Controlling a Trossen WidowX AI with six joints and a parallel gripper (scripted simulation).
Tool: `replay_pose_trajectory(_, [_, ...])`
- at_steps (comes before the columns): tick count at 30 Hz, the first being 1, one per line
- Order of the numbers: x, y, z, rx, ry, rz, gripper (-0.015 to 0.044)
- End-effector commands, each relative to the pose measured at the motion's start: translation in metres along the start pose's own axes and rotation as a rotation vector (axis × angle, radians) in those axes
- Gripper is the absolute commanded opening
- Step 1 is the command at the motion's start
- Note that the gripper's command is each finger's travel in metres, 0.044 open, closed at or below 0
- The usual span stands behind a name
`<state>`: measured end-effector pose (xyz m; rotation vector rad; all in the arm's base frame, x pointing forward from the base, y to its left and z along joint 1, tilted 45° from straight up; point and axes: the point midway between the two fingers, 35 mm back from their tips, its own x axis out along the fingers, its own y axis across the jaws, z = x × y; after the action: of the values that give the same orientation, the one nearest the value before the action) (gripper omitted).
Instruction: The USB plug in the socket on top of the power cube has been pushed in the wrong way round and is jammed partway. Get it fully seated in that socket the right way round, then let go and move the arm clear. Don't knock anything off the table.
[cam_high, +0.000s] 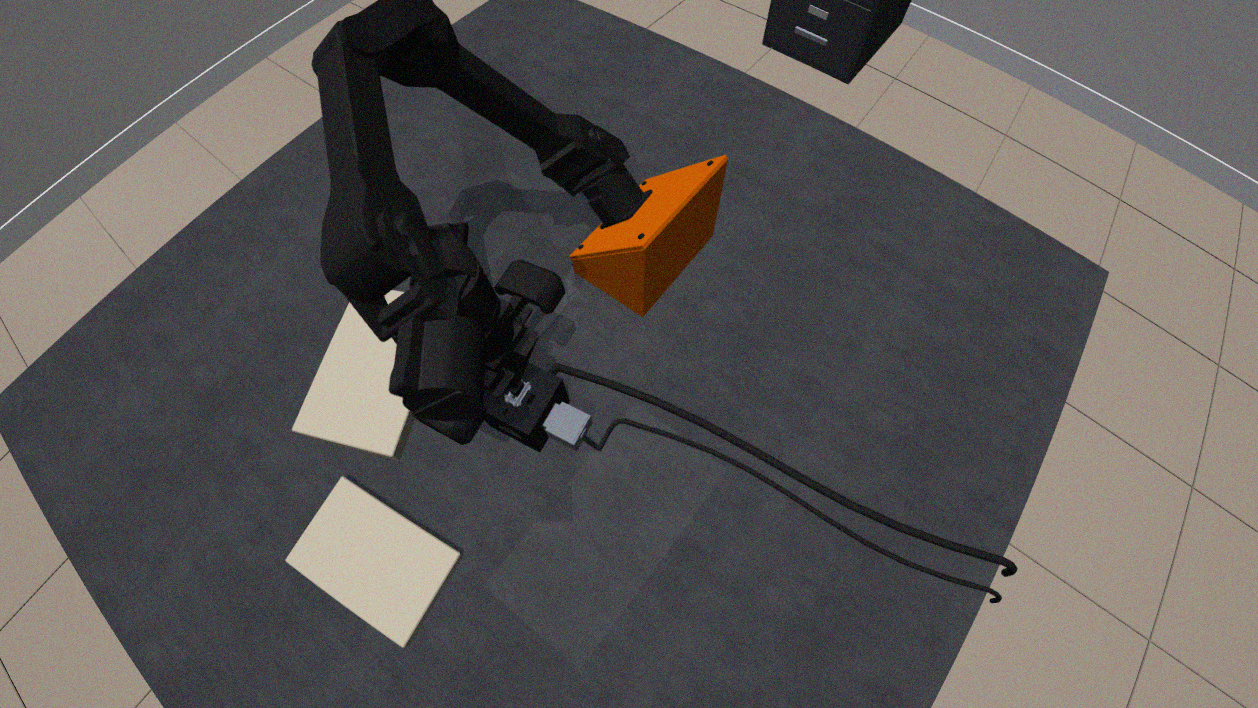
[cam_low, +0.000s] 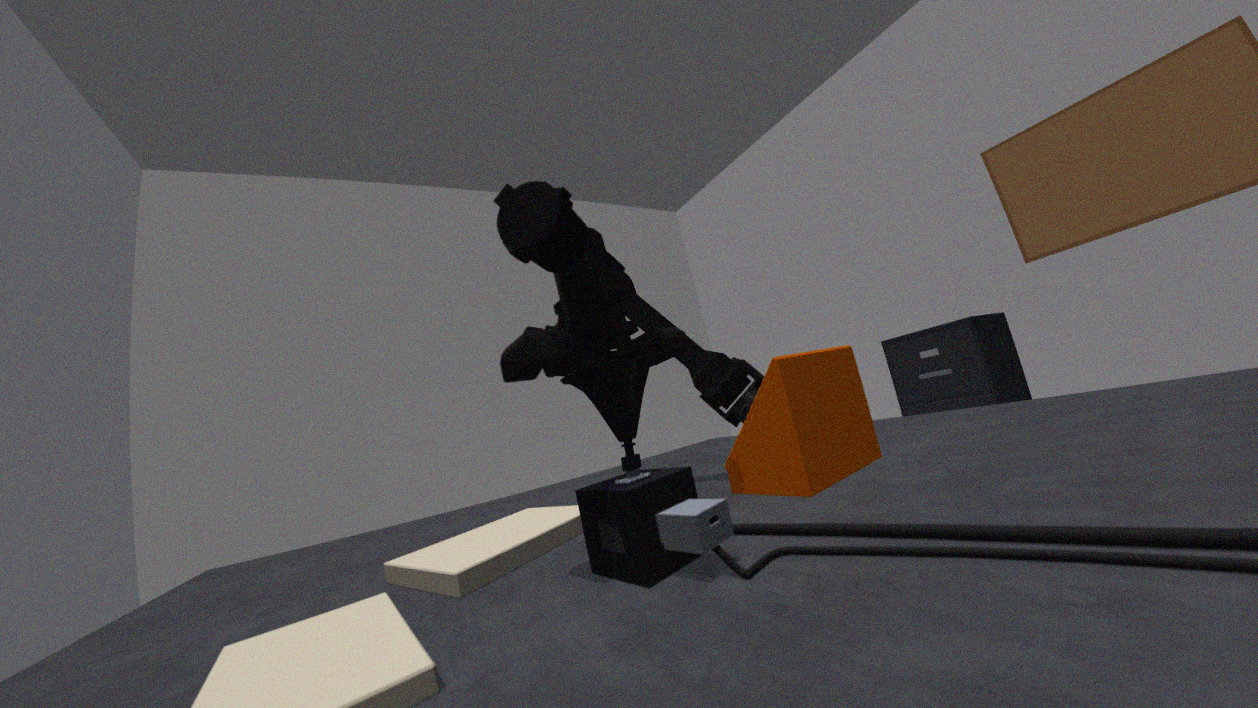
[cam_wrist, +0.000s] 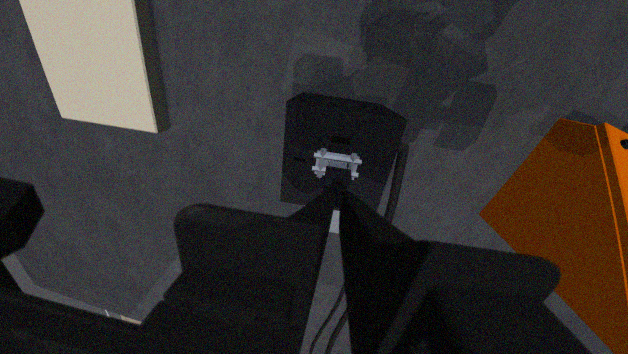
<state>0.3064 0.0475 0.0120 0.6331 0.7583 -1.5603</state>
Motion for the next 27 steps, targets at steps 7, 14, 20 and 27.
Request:
replay_pose_trajectory(7, [0.0003,0.0007,0.0009,-0.003,0.001,0.006,0.0000])
replay_pose_trajectory(14, [0.0012,0.0007,0.0009,-0.003,0.001,0.006,0.0000])
replay_pose_trajectory(20, [0.0019,0.0007,0.0010,-0.003,0.001,0.006,0.0000])
replay_pose_trajectory(27, [0.0027,0.0007,0.0011,-0.003,0.001,0.006,0.0000])
